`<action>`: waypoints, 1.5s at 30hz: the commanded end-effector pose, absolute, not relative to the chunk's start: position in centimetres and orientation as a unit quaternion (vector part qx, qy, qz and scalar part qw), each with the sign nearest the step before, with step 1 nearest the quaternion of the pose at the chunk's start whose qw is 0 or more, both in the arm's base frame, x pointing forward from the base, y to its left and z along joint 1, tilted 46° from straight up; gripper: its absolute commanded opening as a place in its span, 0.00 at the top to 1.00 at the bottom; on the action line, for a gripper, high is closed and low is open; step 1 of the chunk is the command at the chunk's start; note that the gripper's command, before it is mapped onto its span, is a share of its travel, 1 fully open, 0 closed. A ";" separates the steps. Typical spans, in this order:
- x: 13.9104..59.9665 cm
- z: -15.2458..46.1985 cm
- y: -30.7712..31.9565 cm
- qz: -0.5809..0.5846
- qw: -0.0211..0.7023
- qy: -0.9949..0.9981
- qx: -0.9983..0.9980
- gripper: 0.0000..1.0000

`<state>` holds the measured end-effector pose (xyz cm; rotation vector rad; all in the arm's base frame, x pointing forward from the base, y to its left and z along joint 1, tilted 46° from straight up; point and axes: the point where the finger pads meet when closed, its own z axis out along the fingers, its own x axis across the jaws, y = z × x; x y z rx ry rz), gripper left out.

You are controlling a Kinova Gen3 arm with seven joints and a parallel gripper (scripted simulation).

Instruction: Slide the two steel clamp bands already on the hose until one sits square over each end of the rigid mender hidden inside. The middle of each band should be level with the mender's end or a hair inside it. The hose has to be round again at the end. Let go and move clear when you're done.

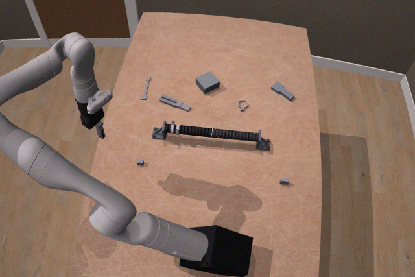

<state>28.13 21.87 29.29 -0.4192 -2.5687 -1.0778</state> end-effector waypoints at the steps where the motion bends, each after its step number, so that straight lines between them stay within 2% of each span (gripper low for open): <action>1: 28.3 29.0 21.7 -0.375 0.162 -0.900 -0.152 1.00; 25: 29.6 28.0 21.4 -0.380 0.153 -0.902 -0.139 1.00; 27: 30.9 26.9 21.1 -0.384 0.144 -0.903 -0.127 1.00; 42: 30.9 26.9 21.1 -0.384 0.144 -0.903 -0.127 1.00; 45: 32.2 25.8 20.7 -0.387 0.134 -0.905 -0.115 1.00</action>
